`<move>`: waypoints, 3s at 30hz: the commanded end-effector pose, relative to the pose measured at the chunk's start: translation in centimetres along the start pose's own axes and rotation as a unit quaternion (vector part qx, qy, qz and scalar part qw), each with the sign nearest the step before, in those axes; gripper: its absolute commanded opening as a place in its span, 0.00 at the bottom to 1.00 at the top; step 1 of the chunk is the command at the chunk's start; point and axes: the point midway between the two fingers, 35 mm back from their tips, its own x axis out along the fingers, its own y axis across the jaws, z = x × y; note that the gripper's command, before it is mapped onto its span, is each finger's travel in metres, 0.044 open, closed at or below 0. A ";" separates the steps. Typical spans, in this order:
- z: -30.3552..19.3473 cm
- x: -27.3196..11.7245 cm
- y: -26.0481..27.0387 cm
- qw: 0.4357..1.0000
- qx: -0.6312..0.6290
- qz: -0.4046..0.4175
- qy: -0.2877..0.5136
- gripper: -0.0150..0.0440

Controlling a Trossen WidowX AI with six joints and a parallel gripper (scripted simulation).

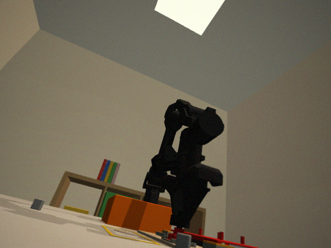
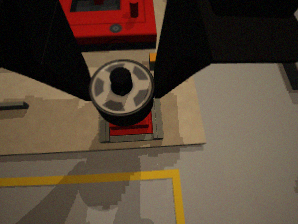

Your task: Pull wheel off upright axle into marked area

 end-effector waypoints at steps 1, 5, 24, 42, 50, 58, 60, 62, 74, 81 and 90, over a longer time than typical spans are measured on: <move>0.0 -0.7 -0.1 1.000 -0.001 0.000 -0.001 0.25; 0.0 -0.8 -0.1 1.000 -0.001 0.000 -0.001 0.25; 0.0 -1.4 -0.1 1.000 -0.001 0.002 -0.001 0.25; 0.0 -2.0 -0.1 1.000 -0.001 0.003 -0.002 0.25; 0.0 -2.3 -0.1 1.000 -0.001 0.004 -0.002 0.25; 0.0 -2.5 -0.1 1.000 -0.001 0.004 -0.002 0.25; 0.0 -2.6 -0.1 1.000 -0.001 0.005 -0.002 0.25; 0.0 -2.7 -0.1 1.000 -0.001 0.005 -0.002 0.25; 0.0 -3.1 -0.2 1.000 -0.002 0.006 -0.002 0.25; 0.0 -3.7 -0.2 1.000 -0.002 0.006 -0.002 0.25; -0.1 -6.9 -0.7 1.000 -0.002 0.006 -0.002 0.25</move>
